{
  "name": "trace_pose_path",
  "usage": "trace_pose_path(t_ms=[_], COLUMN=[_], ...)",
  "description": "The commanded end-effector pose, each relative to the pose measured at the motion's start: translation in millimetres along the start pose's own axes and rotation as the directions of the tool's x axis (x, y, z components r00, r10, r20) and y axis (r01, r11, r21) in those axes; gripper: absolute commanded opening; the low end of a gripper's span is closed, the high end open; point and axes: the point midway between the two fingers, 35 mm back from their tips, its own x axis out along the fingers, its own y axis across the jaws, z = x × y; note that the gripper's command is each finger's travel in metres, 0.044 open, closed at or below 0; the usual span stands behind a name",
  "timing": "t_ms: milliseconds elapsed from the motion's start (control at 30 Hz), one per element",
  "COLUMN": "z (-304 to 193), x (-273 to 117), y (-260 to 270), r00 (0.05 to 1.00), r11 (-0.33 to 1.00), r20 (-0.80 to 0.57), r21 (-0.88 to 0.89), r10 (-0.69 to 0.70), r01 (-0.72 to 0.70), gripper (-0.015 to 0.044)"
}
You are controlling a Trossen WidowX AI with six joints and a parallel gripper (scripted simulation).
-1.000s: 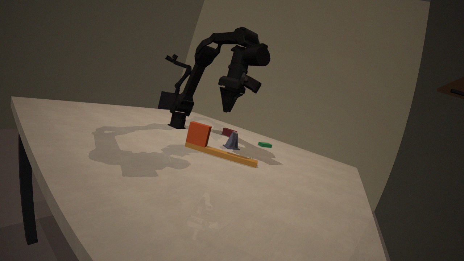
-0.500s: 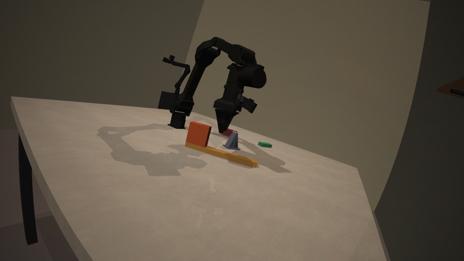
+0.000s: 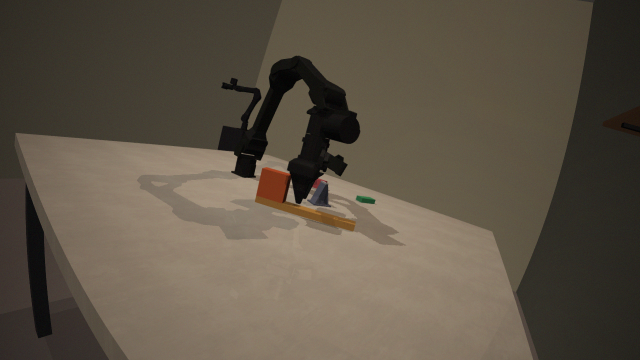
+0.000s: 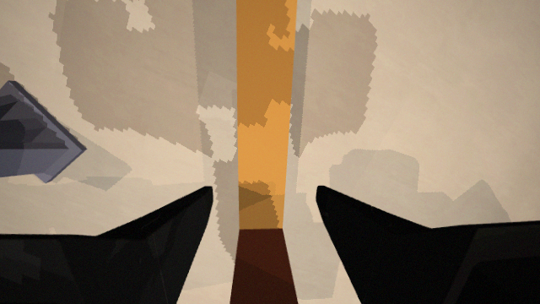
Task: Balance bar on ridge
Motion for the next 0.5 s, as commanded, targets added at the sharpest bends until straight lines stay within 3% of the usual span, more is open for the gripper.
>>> trace_pose_path(t_ms=[0, 467], z=[-0.2, -0.4], x=[6.8, 25.7], y=[1.2, 1.5], r00=[1.0, 1.0], r11=[1.0, 1.0], r20=[0.001, 0.0], r21=[0.004, 0.004], r10=[0.005, 0.005], r01=[-0.005, -0.005], gripper=[0.0315, 0.0315])
